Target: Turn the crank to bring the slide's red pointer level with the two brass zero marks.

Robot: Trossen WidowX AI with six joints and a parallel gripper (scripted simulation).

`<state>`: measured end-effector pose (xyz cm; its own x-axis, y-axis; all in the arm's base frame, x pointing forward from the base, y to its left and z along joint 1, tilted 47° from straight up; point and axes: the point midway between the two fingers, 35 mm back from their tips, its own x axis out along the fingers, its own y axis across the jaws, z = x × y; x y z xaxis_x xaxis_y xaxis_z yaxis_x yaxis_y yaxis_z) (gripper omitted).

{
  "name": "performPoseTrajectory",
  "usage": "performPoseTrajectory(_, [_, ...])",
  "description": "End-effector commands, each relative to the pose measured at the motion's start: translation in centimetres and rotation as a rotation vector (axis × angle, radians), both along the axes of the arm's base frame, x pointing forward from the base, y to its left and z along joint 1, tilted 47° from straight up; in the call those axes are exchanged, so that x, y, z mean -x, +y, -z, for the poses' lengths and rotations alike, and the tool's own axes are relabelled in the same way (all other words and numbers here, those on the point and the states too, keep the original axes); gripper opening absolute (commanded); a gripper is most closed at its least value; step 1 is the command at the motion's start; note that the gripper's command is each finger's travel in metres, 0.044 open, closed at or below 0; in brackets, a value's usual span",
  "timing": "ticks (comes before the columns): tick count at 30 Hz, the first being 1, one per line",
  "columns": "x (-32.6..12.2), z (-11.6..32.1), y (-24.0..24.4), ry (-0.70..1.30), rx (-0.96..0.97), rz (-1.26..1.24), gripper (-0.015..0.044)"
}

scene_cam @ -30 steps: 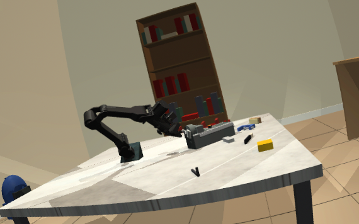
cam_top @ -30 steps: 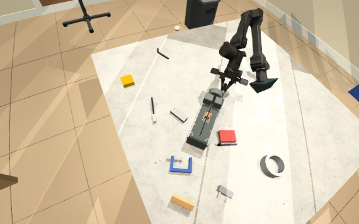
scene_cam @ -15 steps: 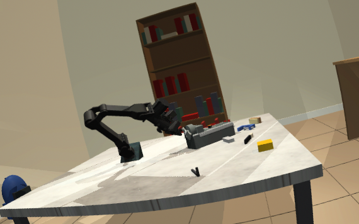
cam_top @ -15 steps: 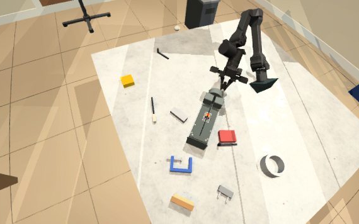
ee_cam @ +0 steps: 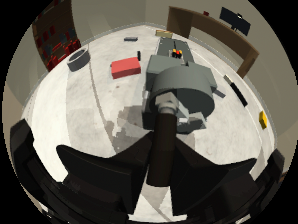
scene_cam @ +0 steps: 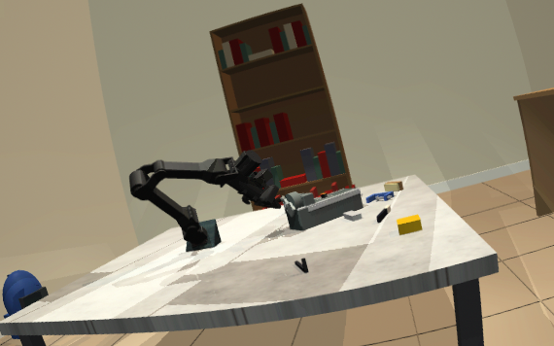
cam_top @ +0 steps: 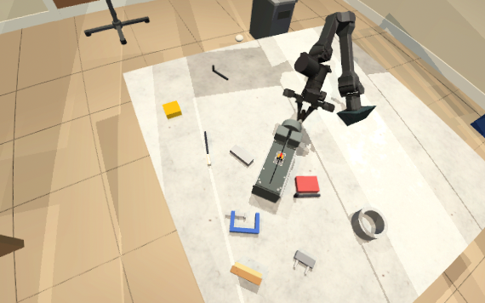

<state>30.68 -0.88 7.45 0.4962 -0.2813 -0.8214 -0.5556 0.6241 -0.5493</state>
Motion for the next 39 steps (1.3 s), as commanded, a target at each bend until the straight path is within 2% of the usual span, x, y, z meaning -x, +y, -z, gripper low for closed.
performPoseTrajectory(1, [-0.43,-0.85,0.02,-0.017,0.000,-0.002,0.0000])
performPoseTrajectory(39, [-0.70,-1.24,-0.16,-0.017,0.000,-0.002,0.0000])
